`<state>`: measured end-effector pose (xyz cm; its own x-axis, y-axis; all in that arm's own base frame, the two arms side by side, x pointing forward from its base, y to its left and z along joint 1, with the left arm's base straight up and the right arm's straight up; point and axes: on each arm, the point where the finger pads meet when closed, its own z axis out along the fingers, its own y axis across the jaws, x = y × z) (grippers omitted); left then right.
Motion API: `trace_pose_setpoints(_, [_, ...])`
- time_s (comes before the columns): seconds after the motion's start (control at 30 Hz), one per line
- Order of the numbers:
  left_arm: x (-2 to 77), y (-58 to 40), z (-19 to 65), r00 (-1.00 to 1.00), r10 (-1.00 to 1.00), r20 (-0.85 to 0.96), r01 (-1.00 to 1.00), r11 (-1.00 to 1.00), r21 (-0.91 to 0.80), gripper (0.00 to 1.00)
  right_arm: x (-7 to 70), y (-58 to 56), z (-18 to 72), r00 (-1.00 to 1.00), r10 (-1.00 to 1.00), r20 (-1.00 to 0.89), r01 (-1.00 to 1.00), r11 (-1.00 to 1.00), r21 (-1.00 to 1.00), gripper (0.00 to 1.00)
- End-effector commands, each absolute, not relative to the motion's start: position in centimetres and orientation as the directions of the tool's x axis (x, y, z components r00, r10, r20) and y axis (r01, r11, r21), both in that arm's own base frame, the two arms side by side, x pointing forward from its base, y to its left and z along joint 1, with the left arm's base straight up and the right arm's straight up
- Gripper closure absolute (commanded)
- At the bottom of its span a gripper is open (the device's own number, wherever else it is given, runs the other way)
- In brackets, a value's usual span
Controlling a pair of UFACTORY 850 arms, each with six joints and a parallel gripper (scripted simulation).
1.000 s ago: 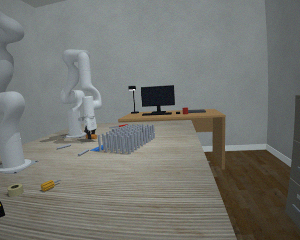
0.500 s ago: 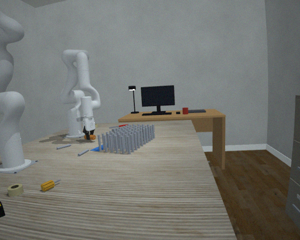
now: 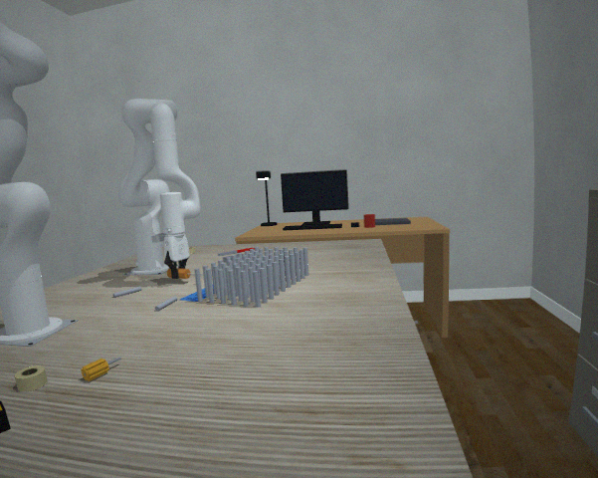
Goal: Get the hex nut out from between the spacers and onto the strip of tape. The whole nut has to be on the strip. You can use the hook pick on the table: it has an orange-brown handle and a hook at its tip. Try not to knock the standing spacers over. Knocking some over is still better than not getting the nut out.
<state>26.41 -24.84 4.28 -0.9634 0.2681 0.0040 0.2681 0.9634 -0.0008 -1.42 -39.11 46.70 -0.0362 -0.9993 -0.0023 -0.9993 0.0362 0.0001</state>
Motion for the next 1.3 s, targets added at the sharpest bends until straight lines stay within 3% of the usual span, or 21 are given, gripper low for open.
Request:
trace_pose_setpoints(0.0, [26.5, -24.9, 4.3, -0.963, 0.268, 0.002, 0.268, 0.963, 0.000, 1.00, -1.4, -39.2, 46.8, -0.036, -0.999, 0.000, -0.999, 0.036, 0.000, 0.00])
trace_pose_setpoints(1.27, [26.5, -24.9, 2.9, -0.963, 0.268, 0.002, 0.268, 0.963, 0.000, 1.00, -1.4, -39.2, 46.8, -0.036, -0.999, 0.000, -0.999, 0.036, 0.000, 0.00])
